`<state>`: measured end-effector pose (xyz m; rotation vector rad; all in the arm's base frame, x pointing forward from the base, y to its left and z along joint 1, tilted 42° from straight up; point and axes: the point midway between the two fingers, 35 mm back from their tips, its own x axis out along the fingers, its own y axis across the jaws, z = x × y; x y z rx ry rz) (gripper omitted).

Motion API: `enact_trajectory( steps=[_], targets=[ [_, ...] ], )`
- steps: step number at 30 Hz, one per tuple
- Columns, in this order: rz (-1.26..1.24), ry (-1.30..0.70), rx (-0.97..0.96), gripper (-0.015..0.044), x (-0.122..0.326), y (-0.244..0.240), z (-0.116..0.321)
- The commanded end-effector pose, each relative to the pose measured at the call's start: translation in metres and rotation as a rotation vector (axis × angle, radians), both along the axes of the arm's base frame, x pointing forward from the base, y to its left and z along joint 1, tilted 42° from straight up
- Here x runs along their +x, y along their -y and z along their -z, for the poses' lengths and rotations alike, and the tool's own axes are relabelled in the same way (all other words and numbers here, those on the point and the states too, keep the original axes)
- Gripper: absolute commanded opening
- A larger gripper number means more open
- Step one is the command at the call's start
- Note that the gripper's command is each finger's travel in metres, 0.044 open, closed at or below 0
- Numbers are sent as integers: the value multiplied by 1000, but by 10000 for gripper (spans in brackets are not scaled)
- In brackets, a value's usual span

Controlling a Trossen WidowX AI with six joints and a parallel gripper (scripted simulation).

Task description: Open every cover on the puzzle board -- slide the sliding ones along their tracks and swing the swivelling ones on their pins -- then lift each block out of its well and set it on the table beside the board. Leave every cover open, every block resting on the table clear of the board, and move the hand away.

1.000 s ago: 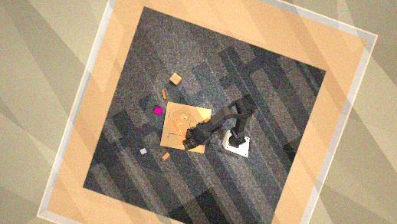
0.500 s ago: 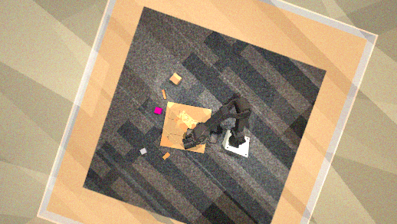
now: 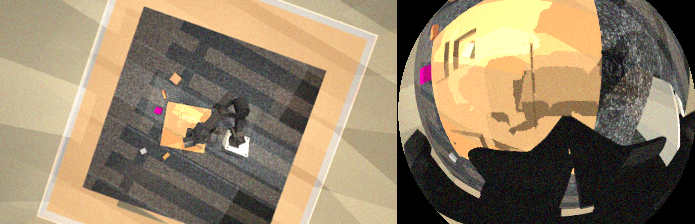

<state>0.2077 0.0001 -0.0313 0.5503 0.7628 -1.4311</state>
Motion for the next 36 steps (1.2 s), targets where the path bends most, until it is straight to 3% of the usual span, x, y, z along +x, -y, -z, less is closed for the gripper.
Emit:
enact_trajectory(
  steps=[1,36],
  targets=[
    [-7,-5,-5,0,-1,3,3],
    [-7,-5,-2,0,2,24,6]
  ],
)
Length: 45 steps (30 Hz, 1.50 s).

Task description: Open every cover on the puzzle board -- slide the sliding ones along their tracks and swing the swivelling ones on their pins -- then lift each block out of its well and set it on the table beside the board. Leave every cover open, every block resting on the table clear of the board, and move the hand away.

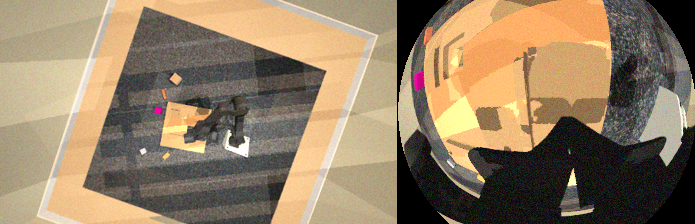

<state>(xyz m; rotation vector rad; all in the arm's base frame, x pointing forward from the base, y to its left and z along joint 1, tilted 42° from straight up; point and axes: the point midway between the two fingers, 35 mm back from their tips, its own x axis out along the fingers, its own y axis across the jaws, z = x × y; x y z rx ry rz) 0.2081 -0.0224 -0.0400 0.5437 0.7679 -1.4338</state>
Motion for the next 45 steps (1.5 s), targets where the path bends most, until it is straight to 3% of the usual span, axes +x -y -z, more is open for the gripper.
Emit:
enact_trajectory(
  steps=[1,45],
  targets=[
    [-7,2,0,0,2,3,-3],
    [-8,3,1,0,10,33,-30]
  ],
)
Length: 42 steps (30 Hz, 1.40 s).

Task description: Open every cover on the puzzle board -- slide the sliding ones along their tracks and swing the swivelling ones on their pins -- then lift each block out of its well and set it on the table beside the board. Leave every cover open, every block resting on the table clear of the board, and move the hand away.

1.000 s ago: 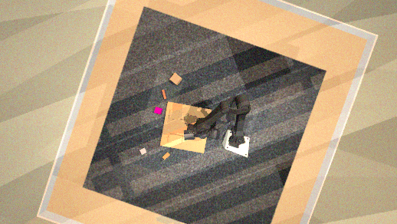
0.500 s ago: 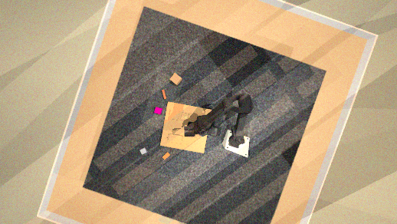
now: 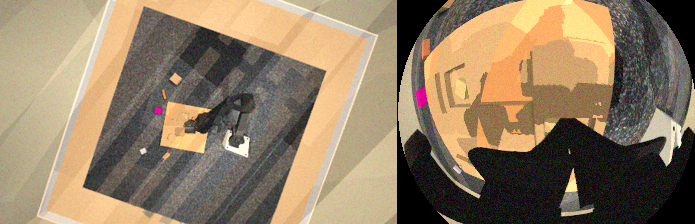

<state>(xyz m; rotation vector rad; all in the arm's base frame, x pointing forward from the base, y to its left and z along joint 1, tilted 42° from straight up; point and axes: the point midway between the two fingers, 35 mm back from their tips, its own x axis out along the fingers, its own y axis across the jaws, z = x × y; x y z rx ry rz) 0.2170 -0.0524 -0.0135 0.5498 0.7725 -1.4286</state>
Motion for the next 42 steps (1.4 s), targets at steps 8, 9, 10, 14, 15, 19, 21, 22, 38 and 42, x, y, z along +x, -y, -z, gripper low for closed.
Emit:
enact_trajectory(
  steps=[8,9,10,14,15,19,21,22,38,42],
  targets=[
    [-5,1,-8,0,1,9,-8],
    [-5,1,-8,0,1,10,-9],
    [-5,1,-8,0,1,10,-10],
    [-5,1,-9,0,2,13,-12],
    [-5,1,-9,0,2,14,-13],
    [-5,1,-11,0,2,17,-15],
    [-5,1,-11,0,2,19,-17],
    [-5,1,-12,0,2,19,-17],
    [-4,1,-14,0,2,22,-28],
    [-4,1,-13,0,3,19,-32]
  ],
)
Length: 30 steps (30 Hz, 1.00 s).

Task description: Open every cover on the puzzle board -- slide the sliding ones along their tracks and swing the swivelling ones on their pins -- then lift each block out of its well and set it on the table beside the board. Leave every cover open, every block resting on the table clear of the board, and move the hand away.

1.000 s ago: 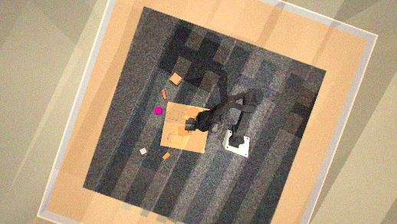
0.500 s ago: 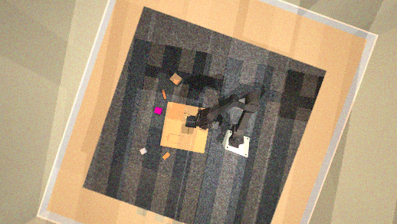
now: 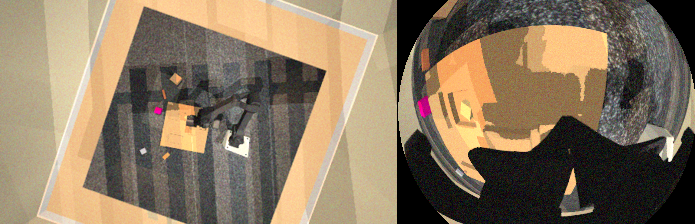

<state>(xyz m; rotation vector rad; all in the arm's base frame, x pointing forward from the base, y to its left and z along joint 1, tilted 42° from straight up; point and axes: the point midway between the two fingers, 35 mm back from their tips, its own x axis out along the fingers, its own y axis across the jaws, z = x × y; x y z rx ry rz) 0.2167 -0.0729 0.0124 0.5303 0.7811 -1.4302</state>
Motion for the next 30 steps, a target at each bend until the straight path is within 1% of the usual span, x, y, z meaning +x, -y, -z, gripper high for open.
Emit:
enact_trajectory(
  steps=[1,30],
  targets=[
    [3,17,-6,0,3,-2,-7],
    [3,16,-7,0,4,-24,-36]
  ],
)
